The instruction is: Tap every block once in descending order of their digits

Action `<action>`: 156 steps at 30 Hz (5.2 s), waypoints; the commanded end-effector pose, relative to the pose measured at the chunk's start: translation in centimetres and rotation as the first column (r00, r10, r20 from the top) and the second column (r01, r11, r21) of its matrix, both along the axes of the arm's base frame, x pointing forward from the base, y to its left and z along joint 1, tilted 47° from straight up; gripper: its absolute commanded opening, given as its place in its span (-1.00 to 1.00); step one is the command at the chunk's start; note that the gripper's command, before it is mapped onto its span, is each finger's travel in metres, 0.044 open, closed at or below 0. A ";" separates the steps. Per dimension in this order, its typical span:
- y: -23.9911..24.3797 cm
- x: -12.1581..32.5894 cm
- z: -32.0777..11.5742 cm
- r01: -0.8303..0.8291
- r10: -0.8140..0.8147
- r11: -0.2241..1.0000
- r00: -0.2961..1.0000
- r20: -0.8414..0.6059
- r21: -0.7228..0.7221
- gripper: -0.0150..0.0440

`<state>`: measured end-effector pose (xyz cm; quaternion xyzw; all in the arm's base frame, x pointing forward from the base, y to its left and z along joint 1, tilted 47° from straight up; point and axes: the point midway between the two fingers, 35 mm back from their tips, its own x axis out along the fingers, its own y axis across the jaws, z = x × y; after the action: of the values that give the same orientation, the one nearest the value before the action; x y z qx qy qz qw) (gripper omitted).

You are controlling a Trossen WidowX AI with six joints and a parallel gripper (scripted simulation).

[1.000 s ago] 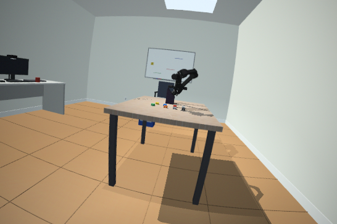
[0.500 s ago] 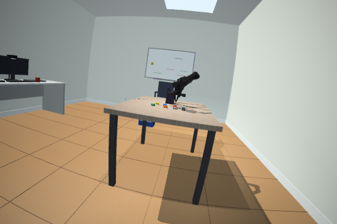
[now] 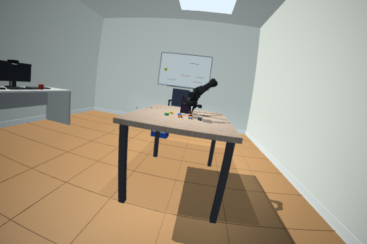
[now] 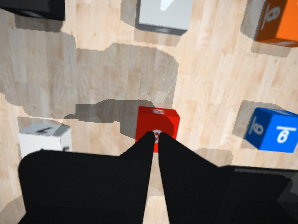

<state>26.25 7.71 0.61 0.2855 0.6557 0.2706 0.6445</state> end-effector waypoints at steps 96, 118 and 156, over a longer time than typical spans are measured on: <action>-0.9 9.4 13.2 0.004 -0.004 1.000 1.000 0.002 0.006 -0.42; -22.2 8.2 -8.8 0.004 -0.004 1.000 1.000 0.005 -0.011 -0.42; -14.2 8.2 -16.4 0.004 -0.004 1.000 1.000 0.006 -0.005 -0.42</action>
<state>34.51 -6.78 -15.58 0.2802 0.6549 0.2690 0.6483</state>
